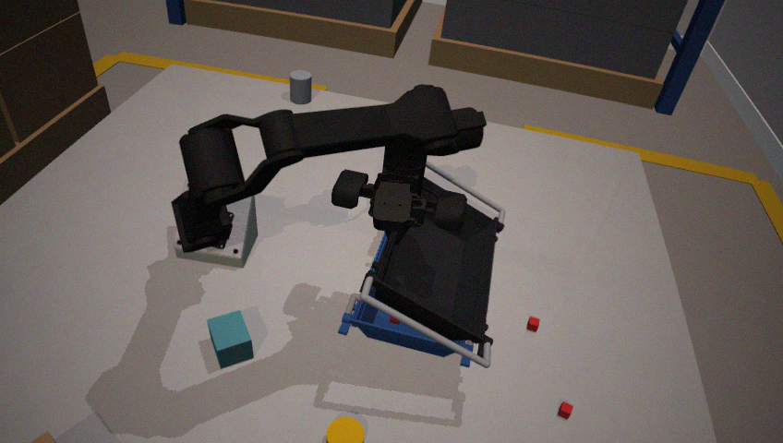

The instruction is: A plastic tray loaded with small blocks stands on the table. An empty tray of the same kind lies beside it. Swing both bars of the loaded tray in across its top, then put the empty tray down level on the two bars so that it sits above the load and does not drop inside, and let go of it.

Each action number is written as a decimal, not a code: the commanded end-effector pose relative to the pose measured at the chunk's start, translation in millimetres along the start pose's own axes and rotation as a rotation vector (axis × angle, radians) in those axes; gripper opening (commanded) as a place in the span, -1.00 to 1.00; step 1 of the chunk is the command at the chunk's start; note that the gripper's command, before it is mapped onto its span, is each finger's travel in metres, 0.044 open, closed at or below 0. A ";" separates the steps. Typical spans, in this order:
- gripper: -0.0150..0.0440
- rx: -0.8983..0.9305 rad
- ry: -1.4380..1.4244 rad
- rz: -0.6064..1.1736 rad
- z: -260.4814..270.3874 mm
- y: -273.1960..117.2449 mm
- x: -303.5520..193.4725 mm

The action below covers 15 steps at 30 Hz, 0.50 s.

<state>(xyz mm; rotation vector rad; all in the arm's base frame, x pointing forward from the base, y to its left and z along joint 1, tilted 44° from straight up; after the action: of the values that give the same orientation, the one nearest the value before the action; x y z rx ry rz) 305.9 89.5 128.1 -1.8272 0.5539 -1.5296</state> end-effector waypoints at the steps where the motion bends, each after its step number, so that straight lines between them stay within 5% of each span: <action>1: -0.49 -0.006 0.016 0.001 -2.2 2.2 -1.2; 15: -0.49 -0.009 0.019 0.001 -7.3 11.5 -6.6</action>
<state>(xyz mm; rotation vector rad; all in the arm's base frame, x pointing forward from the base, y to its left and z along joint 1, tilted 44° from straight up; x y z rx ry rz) 301.2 86.0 120.0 -1.8189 0.5547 -1.5486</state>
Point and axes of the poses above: the point midway between the two fingers, 35 mm back from their tips, its own y axis out along the fingers, its own z axis across the jaws, x = y × z, the point moved 2 cm from there along -y, back along the fingers, and after that the axes turned 15 degrees about -y, right-handed, at the moved point
